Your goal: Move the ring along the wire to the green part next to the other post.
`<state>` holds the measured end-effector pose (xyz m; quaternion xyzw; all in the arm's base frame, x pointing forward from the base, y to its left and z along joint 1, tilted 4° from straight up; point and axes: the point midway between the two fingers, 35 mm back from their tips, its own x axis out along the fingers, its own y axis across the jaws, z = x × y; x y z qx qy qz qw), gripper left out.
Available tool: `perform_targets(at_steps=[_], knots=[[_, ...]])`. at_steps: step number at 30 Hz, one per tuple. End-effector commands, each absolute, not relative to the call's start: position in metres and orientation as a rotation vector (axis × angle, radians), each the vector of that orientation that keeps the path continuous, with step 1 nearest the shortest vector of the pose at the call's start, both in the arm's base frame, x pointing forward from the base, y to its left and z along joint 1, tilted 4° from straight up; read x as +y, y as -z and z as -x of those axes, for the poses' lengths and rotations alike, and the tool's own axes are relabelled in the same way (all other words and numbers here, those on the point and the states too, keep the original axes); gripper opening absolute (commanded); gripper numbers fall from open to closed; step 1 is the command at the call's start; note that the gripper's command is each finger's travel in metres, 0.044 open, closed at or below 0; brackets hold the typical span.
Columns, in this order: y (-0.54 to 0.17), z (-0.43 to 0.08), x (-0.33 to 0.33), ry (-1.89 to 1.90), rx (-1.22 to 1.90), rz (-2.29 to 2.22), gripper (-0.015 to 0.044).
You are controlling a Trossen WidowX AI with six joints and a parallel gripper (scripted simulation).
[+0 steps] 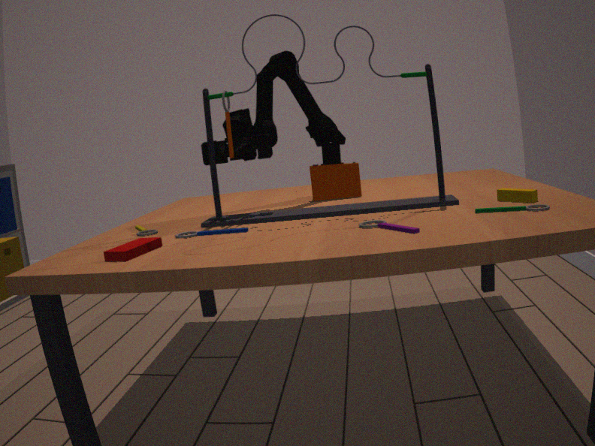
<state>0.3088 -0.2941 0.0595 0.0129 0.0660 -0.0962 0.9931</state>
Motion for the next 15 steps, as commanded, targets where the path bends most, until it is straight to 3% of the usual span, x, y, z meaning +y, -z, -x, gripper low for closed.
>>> perform_targets(at_steps=[1, 4, 9, 11, 15], knots=[[-0.0604, -0.3090, -0.2949, 0.197, 0.129, -0.025, 0.0160], [-0.0604, -0.3090, -0.2949, 0.197, 0.129, -0.025, 0.0160], [-0.0595, -0.3088, -0.2941, 0.193, 0.132, -0.026, 0.0029], [-0.0595, -0.3088, -0.2941, 0.193, 0.132, -0.026, 0.0015], [-0.0595, -0.3088, -0.2941, 0.193, 0.132, -0.026, -0.0090]])
